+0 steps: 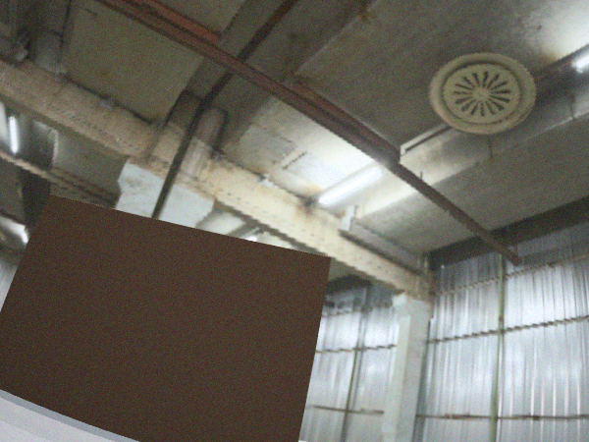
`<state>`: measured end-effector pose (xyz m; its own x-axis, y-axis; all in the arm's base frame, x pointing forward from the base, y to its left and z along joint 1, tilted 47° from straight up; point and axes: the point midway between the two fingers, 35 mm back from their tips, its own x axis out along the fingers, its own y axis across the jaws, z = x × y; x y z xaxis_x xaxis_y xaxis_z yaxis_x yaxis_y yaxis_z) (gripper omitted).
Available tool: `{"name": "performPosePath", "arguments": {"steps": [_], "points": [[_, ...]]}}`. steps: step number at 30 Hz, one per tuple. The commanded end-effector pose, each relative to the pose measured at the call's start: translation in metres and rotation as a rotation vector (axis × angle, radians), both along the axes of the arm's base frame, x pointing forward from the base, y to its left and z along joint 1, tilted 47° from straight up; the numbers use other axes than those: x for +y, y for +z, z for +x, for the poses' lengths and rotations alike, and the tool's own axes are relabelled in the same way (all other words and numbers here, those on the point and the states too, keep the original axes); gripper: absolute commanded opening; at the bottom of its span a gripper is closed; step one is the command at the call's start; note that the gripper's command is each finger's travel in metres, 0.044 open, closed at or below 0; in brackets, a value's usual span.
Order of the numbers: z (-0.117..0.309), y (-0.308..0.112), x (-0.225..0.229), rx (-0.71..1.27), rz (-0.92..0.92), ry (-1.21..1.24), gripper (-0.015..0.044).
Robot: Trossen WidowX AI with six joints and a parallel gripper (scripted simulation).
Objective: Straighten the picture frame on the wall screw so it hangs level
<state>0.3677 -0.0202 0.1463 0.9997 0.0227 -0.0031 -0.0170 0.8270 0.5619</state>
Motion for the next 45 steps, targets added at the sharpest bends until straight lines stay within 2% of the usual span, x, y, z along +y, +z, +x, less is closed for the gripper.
{"name": "performPosePath", "arguments": {"steps": [1, 45], "points": [[0.0001, 0.0029, 0.0047, -0.007, -0.006, 0.013, 0.0], [0.0, 0.005, 0.0058, -0.007, -0.006, 0.013, 0.0]]}}
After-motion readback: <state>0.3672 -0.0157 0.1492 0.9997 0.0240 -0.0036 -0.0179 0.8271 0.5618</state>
